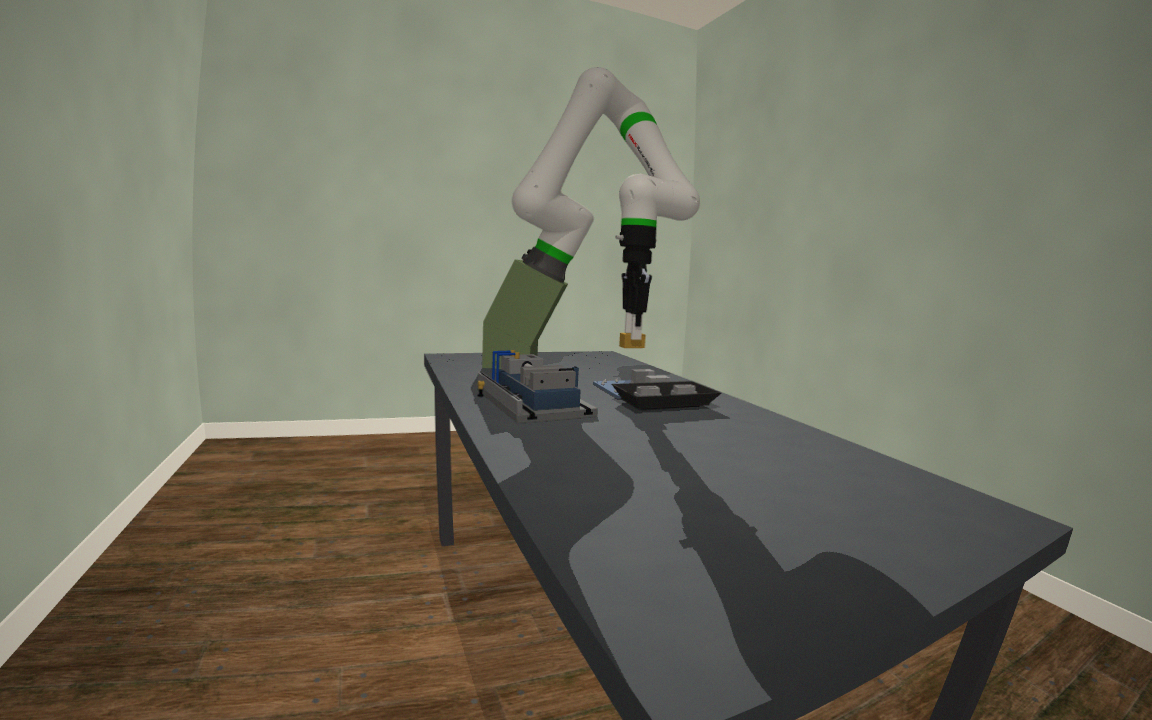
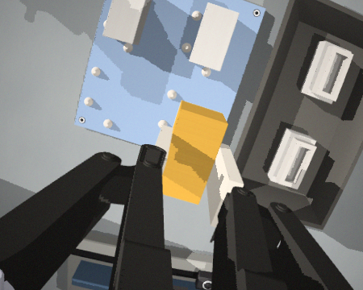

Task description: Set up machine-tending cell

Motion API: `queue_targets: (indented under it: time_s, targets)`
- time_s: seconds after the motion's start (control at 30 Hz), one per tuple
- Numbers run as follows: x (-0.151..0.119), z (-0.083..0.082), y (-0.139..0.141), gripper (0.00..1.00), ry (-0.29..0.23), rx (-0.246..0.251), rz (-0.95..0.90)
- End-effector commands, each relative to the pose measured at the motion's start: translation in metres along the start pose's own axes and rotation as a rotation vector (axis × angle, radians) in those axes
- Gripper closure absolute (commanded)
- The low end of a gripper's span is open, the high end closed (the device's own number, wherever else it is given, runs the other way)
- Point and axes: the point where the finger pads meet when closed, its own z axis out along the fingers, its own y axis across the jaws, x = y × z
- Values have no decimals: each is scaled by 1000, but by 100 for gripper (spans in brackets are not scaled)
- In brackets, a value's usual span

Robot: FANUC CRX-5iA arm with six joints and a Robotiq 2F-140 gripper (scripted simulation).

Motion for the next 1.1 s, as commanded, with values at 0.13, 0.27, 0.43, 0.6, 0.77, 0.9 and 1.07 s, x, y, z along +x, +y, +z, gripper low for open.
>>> queue_targets:
  time_s: [0.13,0.27,0.43,0.6,0.77,0.9,1.07]
  targets:
    - [0,0,0,100,0,0,0]
    - [0,0,0,100,0,0,0]
    - [0,1,0,100,0,0,0]
    - [0,3,0,100,0,0,0]
    - [0,7,0,100,0,0,0]
    - [0,10,0,100,0,0,0]
    - [0,17,0,100,0,0,0]
